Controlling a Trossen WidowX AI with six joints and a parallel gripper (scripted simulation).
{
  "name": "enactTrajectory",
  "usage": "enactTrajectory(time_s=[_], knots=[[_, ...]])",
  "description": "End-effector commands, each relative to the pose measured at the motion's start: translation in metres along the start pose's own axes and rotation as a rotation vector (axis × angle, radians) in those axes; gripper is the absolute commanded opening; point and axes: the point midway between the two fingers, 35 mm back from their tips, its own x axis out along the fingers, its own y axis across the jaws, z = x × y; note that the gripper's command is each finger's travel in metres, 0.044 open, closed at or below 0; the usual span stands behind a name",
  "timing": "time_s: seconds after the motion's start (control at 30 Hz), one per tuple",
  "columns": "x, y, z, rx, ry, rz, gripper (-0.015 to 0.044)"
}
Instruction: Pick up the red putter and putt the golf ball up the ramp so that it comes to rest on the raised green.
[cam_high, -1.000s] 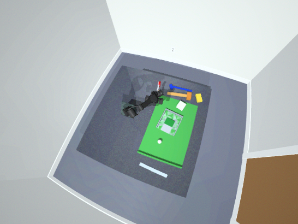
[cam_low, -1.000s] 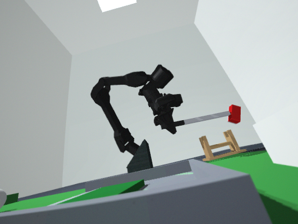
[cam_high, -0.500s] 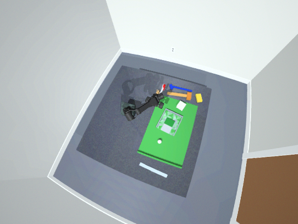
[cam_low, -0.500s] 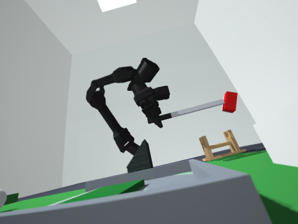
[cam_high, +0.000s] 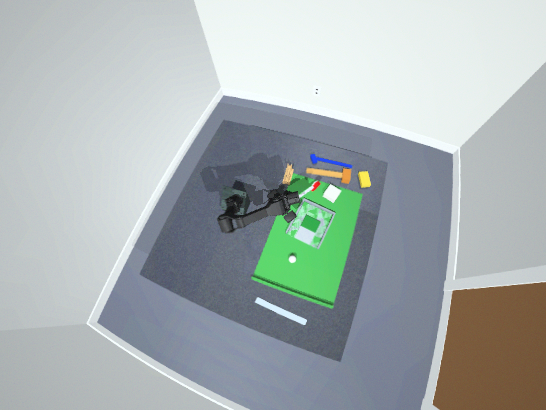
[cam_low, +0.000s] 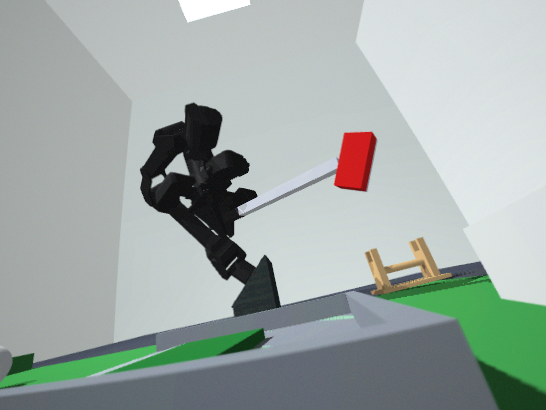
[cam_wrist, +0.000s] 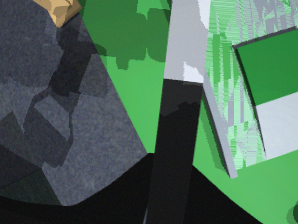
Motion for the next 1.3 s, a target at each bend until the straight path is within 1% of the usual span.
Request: enactTrajectory(time_s=[0.0,0.5,0.73,1.0,1.27], knots=[[-0.008,-0.018,-0.021,0.122,0.005,-0.018,0.0],[-0.034,-0.066,-0.126,0.616,0.06,-0.096,0.0],[-0.046,-0.074,-0.179,0.846,0.092,-0.143,0.0],[-0.059,-0.072,-0.238,1.1,0.13,-0.206,0.0],[-0.054,-0.072,-0.244,1.122,0.133,-0.211,0.0]])
